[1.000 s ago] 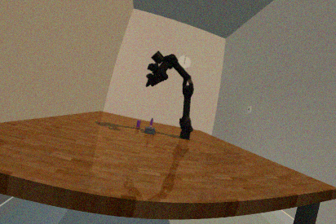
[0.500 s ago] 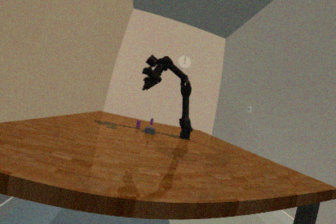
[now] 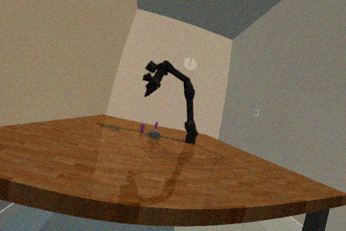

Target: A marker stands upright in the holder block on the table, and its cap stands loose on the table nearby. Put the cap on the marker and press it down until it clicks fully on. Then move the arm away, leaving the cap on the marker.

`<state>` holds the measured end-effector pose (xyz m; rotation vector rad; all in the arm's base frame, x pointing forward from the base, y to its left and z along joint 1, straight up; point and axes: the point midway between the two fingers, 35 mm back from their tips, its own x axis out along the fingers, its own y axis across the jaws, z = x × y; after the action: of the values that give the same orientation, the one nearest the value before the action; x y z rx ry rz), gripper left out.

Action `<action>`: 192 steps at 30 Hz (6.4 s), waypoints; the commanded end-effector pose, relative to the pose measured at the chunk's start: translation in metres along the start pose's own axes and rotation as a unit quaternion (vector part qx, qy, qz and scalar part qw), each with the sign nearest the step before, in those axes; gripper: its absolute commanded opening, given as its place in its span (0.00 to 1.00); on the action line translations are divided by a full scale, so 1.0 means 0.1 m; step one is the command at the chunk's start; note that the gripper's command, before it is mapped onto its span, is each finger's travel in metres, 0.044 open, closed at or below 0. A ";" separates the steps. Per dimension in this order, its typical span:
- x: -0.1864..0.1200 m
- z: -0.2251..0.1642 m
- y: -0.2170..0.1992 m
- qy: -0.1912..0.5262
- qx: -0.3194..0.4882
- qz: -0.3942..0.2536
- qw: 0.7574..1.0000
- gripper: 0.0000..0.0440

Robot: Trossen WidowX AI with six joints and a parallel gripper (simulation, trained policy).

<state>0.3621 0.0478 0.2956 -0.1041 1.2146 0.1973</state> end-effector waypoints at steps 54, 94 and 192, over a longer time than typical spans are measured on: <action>0.79 -0.43 -1.40 0.134 0.171 -0.053 0.975 0.74; 1.76 -1.01 -1.76 0.243 0.195 -0.002 0.950 0.64; 0.77 -1.35 -0.12 0.239 -0.003 0.007 0.971 0.00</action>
<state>0.2693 0.0180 0.1774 -0.1551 1.6904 0.1907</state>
